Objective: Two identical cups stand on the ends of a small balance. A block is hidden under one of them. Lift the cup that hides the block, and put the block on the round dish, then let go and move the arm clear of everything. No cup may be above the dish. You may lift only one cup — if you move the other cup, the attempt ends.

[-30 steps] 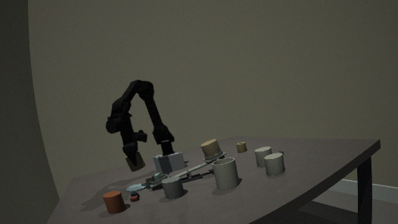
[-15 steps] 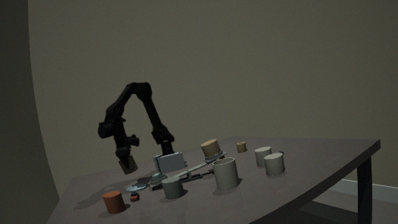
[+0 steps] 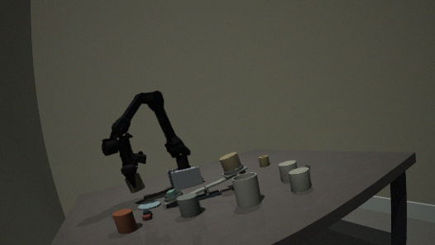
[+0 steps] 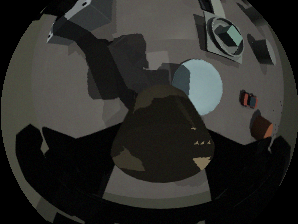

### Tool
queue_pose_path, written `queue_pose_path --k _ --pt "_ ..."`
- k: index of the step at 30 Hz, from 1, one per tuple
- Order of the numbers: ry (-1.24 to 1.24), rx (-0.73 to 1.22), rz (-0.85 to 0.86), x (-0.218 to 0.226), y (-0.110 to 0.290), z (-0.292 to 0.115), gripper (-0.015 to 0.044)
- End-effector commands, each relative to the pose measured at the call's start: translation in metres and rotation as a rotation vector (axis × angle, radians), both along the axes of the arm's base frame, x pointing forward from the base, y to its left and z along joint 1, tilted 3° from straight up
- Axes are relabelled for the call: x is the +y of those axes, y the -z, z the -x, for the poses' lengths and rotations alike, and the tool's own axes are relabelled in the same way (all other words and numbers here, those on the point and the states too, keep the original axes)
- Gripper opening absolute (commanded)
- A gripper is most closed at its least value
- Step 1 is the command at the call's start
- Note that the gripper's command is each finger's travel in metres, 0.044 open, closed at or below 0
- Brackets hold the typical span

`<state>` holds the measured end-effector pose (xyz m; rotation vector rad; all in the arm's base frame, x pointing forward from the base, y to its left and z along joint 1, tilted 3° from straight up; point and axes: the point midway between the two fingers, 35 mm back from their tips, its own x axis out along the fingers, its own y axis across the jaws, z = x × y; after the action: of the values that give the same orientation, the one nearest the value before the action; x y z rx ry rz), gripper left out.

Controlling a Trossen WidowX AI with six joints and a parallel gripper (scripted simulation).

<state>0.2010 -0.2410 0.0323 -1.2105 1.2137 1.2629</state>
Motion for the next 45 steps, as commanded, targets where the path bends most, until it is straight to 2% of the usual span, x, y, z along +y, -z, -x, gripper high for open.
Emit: queue_pose_path --k 1,7,12,19,37,45 --pt "0.000 -0.003 0.013 -0.010 0.001 0.014 0.0000" --pt "0.000 -0.002 0.014 -0.017 0.005 0.027 0.0000" --pt "0.000 -0.002 0.014 -0.017 0.013 0.027 0.0000" --pt "0.000 -0.002 0.014 -0.017 0.043 0.029 0.0000" --pt "0.000 -0.002 0.014 -0.017 0.065 0.030 0.0000" --pt "0.002 -0.005 0.011 -0.016 0.058 0.029 0.0210"
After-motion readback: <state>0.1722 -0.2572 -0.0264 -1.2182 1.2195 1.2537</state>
